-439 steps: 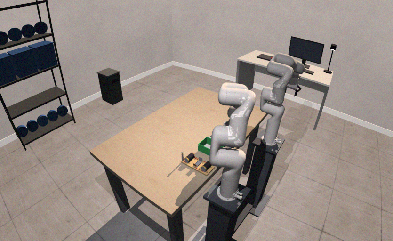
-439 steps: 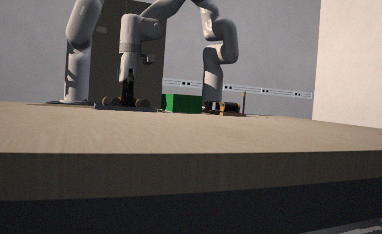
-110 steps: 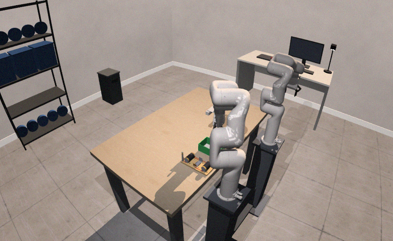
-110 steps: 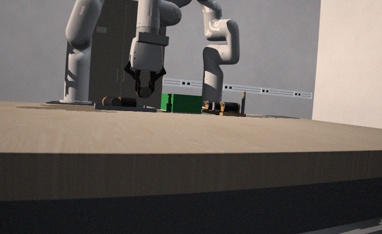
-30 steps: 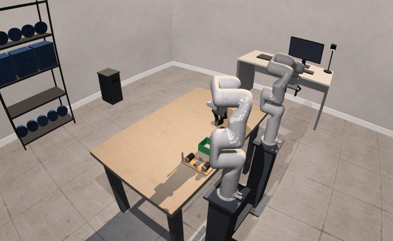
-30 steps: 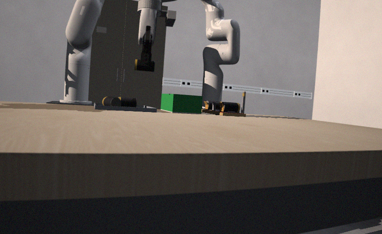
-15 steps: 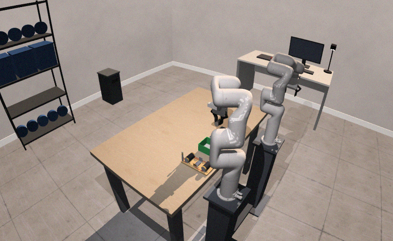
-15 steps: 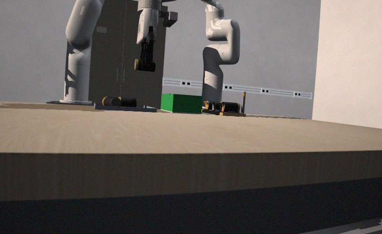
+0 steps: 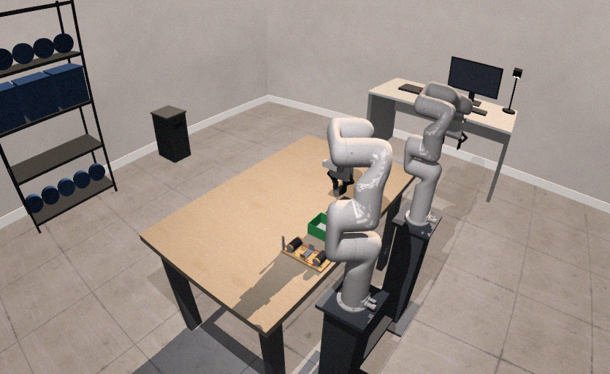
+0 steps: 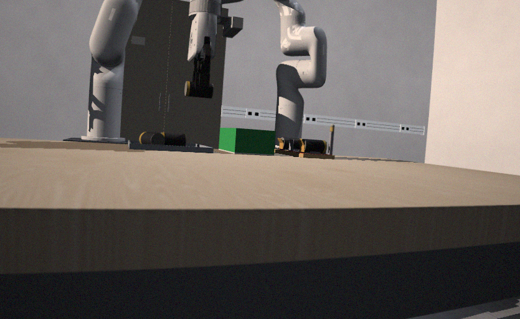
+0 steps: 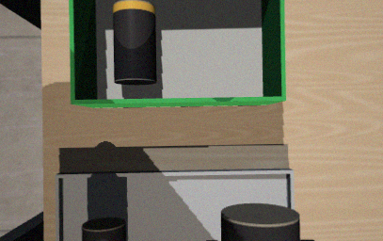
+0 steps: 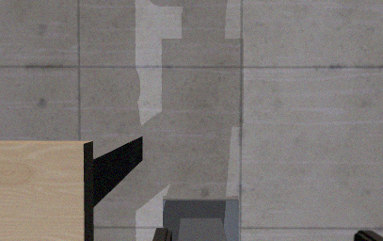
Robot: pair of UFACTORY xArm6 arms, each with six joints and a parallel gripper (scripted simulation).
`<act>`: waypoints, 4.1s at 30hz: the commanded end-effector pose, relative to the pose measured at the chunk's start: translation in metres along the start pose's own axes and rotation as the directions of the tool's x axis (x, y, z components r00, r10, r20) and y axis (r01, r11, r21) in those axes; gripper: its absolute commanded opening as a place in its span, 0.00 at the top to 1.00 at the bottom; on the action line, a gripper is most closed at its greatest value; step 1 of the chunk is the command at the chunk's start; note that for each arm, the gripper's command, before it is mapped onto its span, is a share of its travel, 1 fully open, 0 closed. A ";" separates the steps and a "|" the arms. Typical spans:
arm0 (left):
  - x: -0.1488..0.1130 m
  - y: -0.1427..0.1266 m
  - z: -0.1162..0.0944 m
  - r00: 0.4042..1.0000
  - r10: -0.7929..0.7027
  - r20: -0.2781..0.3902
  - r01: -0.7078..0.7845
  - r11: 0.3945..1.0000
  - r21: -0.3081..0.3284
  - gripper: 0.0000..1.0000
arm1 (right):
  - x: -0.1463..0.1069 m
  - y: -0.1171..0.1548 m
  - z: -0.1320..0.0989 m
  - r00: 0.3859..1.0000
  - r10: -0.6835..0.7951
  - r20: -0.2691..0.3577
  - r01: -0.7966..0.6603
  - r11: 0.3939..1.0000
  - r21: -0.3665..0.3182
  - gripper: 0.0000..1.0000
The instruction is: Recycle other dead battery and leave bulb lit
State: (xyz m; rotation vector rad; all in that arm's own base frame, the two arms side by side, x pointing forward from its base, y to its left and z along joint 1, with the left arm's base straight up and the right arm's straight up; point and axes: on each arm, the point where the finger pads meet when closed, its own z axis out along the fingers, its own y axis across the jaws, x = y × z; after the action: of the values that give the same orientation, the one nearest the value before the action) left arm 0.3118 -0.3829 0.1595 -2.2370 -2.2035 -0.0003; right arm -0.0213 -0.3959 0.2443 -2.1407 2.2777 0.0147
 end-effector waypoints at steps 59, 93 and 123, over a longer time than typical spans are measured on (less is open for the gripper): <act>0.297 -0.042 -0.004 1.000 0.002 0.009 -0.002 1.000 -0.015 0.72 | 0.003 0.000 -0.006 1.000 -0.009 -0.018 0.009 1.000 -0.004 0.00; 0.300 -0.040 0.065 1.000 0.001 0.008 -0.001 1.000 -0.015 0.72 | 0.003 0.000 -0.006 1.000 -0.009 -0.018 0.009 1.000 -0.004 0.00; 0.301 -0.040 0.065 1.000 0.001 0.008 -0.001 1.000 -0.015 0.72 | 0.003 0.000 -0.006 1.000 -0.009 -0.018 0.009 1.000 -0.004 0.00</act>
State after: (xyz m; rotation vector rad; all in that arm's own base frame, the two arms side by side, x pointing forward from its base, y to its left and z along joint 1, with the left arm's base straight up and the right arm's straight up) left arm 0.2712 -0.0801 0.0907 -2.2405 -2.2020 0.0002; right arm -0.0213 -0.3959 0.2443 -2.1407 2.2777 0.0147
